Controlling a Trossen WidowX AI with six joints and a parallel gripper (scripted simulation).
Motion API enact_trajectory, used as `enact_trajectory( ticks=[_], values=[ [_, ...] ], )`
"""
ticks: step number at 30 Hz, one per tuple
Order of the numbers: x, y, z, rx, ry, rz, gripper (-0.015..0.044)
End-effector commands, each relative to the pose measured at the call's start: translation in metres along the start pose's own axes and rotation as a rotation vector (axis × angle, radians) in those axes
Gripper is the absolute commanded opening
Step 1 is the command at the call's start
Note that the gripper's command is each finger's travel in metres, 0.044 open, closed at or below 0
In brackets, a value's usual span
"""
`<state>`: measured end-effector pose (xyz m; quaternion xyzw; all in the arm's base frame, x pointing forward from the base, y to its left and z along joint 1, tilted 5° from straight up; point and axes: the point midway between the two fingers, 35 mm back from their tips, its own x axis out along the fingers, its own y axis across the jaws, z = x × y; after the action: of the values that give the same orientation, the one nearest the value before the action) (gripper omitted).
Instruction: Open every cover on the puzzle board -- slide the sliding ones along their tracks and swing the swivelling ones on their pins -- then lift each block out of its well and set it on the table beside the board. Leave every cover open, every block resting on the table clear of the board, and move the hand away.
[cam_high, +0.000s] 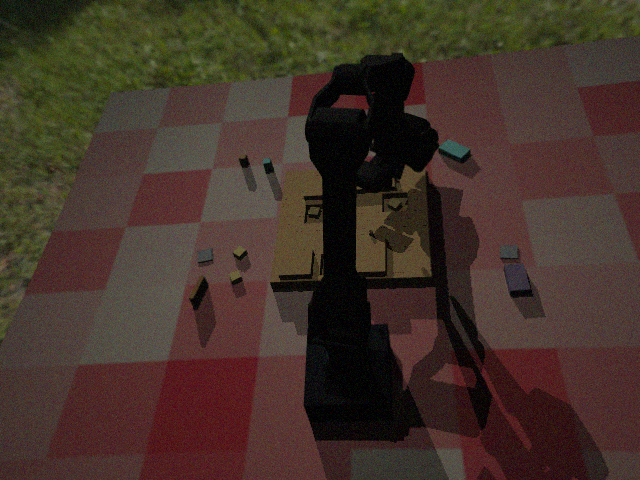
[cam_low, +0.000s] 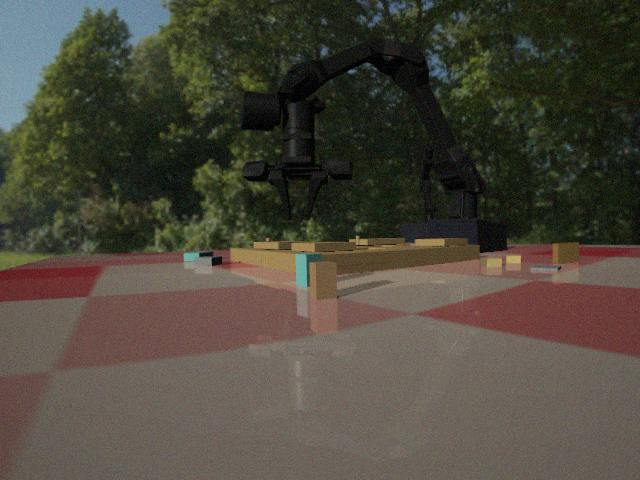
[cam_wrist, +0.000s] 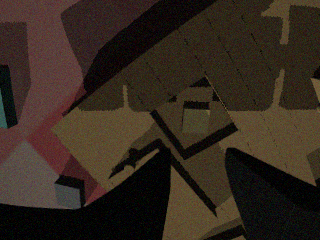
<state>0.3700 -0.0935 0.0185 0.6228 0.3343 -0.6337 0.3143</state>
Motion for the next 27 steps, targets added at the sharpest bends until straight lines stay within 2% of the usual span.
enact_trajectory(
  ticks=[1,27],
  values=[
    [0.0168,-0.0026,0.0011,-0.006,-0.005,-0.011,0.0144],
    [0.0218,-0.0024,0.0018,-0.006,-0.005,-0.011,0.0144]
  ],
)
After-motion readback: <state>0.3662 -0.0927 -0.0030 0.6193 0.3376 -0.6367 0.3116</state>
